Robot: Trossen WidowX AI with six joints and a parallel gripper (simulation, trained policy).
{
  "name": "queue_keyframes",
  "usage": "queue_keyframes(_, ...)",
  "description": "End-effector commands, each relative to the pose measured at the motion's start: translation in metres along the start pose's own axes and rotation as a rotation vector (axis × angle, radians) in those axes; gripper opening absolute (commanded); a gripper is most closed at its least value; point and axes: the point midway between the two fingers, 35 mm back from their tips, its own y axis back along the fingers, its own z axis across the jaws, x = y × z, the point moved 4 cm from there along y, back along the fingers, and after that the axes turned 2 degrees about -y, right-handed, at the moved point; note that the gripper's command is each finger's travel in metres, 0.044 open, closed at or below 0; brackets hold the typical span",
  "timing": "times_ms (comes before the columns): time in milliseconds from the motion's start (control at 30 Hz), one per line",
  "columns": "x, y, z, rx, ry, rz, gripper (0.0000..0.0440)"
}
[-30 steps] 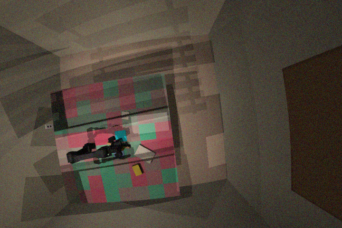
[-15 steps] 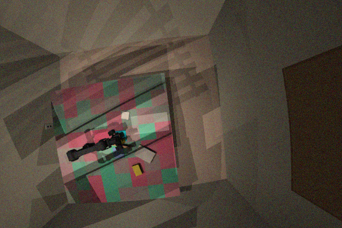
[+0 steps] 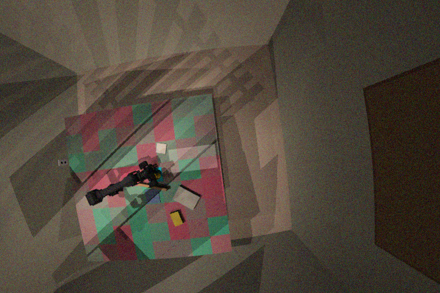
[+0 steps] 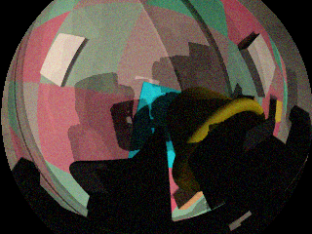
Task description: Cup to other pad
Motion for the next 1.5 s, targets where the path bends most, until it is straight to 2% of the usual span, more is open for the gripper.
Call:
queue_keyframes(0,0.007,-0.01,0.005,0.005,-0.006,0.017,0.0003)
queue_keyframes(267,0.017,-0.026,0.007,0.013,-0.019,0.023,0.003)
queue_keyframes(533,0.018,-0.028,0.004,0.008,-0.04,-0.001,0.0093)
queue_keyframes(633,0.014,-0.023,0.002,-0.001,-0.053,-0.032,0.0145)
queue_keyframes(833,0.011,-0.01,0.0,-0.015,-0.058,-0.086,0.014)
queue_keyframes(1467,0.024,0.036,-0.002,-0.066,-0.095,-0.179,0.0218)
